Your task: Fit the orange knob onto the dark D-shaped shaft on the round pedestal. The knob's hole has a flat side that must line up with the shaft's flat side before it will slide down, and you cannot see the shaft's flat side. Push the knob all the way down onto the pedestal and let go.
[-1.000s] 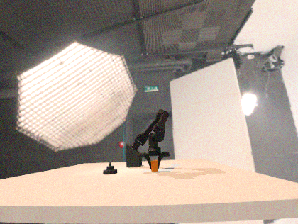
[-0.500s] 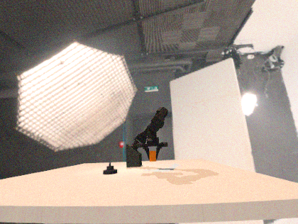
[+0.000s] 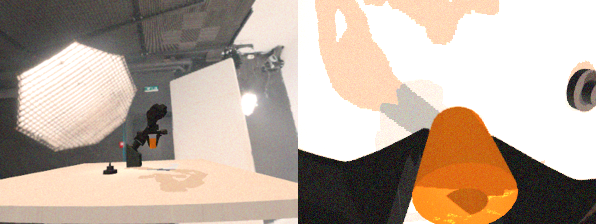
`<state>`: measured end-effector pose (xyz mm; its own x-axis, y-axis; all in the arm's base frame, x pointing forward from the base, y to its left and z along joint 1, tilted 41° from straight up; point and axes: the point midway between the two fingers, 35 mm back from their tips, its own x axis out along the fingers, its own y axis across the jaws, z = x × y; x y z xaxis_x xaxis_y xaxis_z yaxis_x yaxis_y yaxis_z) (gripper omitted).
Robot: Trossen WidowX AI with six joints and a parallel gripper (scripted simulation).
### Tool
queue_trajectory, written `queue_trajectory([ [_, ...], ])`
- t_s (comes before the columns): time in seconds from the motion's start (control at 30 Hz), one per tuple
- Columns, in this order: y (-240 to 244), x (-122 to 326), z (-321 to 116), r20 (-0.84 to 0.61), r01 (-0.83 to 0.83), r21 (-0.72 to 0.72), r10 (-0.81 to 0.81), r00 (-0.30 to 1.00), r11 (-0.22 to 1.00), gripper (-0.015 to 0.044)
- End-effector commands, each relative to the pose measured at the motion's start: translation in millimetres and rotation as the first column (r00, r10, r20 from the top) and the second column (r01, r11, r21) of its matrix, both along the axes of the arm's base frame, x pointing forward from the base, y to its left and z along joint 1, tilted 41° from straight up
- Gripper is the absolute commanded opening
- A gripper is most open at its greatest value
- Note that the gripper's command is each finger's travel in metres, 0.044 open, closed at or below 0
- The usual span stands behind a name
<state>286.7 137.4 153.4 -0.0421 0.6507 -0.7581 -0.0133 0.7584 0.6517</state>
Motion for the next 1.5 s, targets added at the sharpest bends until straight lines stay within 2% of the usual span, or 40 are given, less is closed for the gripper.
queue_trajectory([
  [0.0,-4,2,2,0.009,0.000,0.002,0.000,1.000,1.000,0.0000],
  [1.47,-86,52,-101,0.003,0.013,-0.041,-0.013,1.000,0.999,0.0000],
])
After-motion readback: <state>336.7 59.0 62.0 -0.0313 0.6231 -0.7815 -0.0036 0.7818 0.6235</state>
